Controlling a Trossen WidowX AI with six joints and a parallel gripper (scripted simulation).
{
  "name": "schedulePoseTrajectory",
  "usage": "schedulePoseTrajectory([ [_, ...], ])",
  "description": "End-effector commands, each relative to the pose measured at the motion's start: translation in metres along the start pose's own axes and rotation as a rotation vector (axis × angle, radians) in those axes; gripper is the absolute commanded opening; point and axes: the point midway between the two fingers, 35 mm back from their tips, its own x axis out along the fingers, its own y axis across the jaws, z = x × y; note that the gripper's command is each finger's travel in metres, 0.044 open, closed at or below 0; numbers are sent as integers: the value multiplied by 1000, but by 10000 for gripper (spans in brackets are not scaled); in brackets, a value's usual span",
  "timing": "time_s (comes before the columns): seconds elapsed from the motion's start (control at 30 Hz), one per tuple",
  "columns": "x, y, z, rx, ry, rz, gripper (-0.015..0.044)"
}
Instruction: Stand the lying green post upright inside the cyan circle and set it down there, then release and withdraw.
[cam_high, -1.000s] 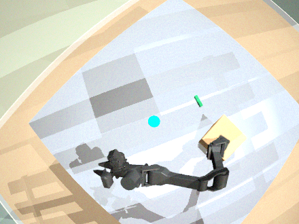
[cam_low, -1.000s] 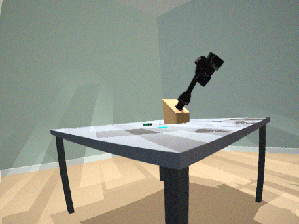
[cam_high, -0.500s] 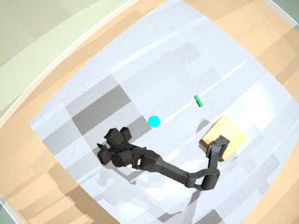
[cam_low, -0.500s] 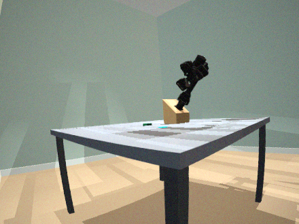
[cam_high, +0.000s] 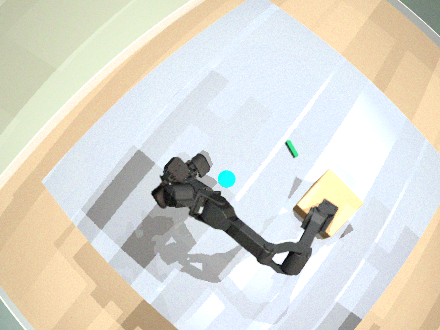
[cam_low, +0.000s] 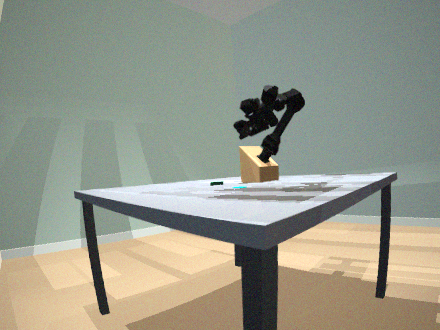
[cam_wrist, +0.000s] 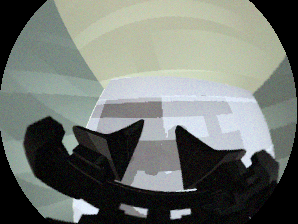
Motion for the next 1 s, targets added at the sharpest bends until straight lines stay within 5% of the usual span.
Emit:
schedulePoseTrajectory([
  [0.0, 8, -31, 4, -30, 33, -73, 233],
  [0.97, 4, -242, 0, -88, 374, -428, 233],
])
